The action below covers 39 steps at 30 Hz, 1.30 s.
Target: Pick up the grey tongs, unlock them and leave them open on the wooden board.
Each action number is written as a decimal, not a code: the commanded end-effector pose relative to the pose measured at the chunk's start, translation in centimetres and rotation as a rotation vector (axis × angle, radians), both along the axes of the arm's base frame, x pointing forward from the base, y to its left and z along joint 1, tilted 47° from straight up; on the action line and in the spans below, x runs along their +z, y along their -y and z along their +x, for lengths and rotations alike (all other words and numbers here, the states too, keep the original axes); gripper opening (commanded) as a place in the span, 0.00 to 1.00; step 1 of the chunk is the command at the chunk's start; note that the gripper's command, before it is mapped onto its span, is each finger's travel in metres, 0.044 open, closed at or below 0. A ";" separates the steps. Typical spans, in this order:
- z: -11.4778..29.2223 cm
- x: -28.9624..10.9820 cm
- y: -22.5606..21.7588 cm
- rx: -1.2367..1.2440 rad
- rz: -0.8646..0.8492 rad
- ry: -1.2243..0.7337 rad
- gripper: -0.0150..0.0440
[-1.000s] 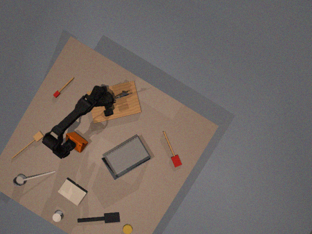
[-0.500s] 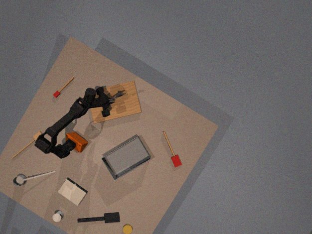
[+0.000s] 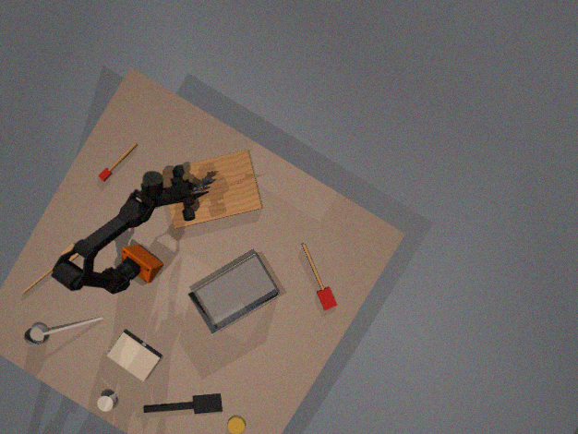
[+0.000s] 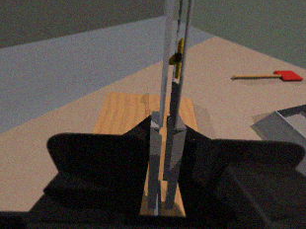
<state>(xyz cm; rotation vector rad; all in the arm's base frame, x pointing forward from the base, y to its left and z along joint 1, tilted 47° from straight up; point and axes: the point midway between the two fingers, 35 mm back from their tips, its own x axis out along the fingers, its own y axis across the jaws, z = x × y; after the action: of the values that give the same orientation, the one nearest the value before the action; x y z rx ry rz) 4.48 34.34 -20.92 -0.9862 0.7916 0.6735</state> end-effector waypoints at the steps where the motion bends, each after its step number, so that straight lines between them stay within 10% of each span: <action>1: -0.2 1.0 0.0 0.023 0.057 0.028 0.00; 39: -0.4 2.8 0.7 0.053 0.153 0.069 0.00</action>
<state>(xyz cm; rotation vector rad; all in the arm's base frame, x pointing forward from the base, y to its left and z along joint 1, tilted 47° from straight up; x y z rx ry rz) 4.06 33.53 -18.26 -0.8902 0.6540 0.7303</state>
